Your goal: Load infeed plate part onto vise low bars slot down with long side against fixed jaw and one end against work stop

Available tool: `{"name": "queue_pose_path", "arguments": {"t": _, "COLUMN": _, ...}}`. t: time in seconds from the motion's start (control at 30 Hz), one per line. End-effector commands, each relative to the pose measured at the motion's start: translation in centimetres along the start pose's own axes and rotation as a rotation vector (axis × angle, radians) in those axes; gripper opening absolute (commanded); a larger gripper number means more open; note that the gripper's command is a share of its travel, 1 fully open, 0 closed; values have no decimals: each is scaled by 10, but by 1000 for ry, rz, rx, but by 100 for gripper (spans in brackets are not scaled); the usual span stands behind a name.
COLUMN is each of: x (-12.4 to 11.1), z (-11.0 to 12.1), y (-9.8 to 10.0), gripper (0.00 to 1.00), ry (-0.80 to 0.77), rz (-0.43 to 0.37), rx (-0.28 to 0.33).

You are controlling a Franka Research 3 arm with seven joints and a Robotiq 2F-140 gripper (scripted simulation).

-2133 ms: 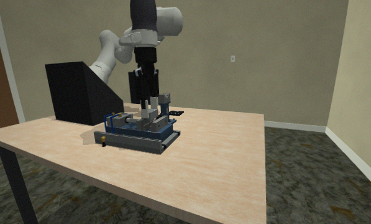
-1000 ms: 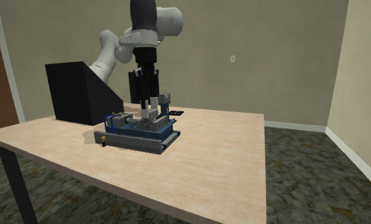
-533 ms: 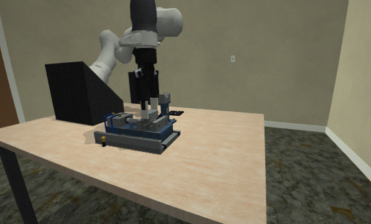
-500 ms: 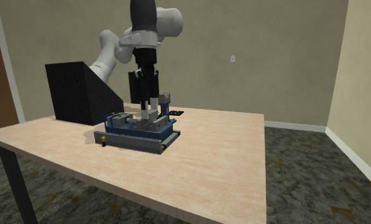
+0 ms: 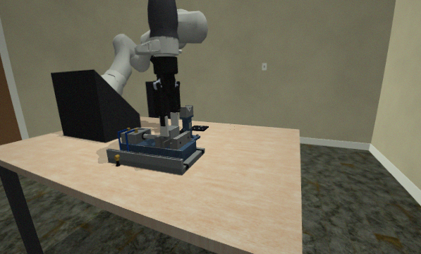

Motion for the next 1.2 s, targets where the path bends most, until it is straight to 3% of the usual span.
{"name": "queue_pose_path", "arguments": {"t": 0.0, "x": 0, "z": -1, "y": -2, "gripper": 0, "ry": 2, "rz": -2, "rx": 2}}
{"name": "queue_pose_path", "arguments": {"t": 1.17, "x": 1, "z": -1, "y": -11, "gripper": 0, "ry": 2, "rz": -2, "rx": 2}}
Point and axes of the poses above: the point where the finger pads meet when closed, its own y axis back along the fingers, its own z axis across the jaws, x = y × z, the point moved 9 cm from there along y, back along the fingers, and after that the axes turned 4 degrees about y, right-handed, at the moved point
